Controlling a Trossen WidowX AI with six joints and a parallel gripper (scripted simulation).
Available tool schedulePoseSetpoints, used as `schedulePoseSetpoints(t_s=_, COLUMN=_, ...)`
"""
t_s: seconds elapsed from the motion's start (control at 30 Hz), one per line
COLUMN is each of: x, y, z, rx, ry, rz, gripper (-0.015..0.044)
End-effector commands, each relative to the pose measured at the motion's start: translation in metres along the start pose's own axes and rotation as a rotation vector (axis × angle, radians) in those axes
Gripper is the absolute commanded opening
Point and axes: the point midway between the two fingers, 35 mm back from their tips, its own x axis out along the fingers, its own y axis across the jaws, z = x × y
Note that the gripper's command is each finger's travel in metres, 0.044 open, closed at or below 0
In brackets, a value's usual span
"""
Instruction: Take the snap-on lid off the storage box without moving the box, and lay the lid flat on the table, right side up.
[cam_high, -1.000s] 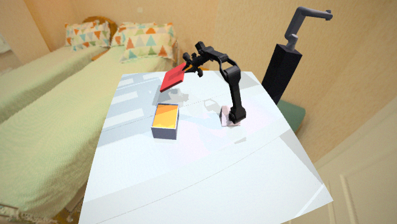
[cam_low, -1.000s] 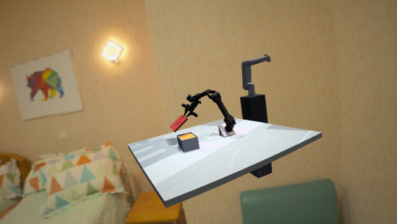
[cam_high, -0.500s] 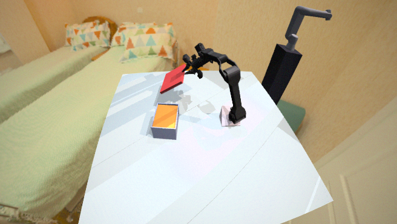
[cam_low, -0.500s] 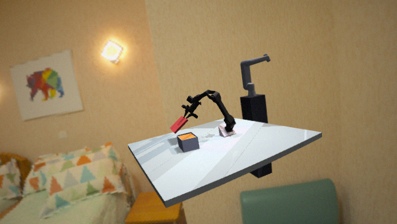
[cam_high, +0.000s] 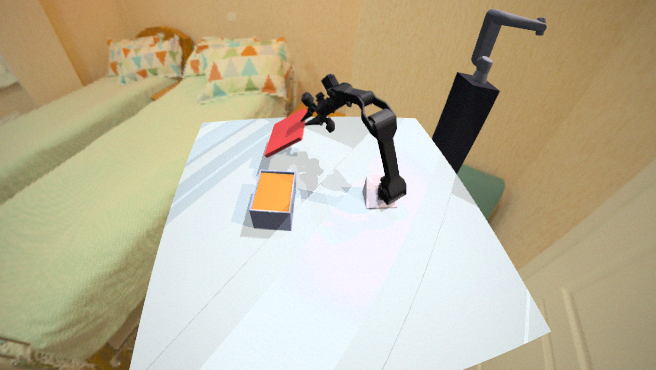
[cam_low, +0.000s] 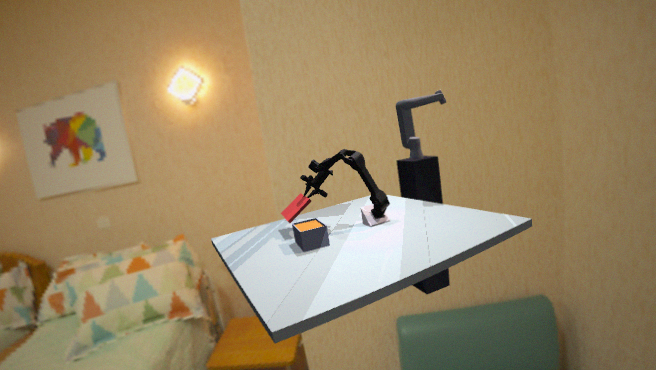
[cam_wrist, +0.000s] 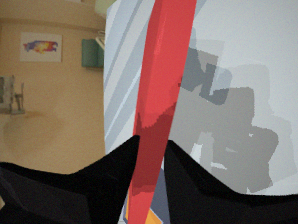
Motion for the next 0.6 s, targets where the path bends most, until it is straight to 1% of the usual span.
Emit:
schedulePoseSetpoints(t_s=0.0, x=0.001, y=-0.002, z=0.000, rx=0.001, ry=0.004, rz=0.010, gripper=0.0000)
schedulePoseSetpoints(t_s=0.57, x=0.010, y=-0.012, z=0.000, rx=0.001, ry=0.005, rz=0.010, gripper=0.0000)
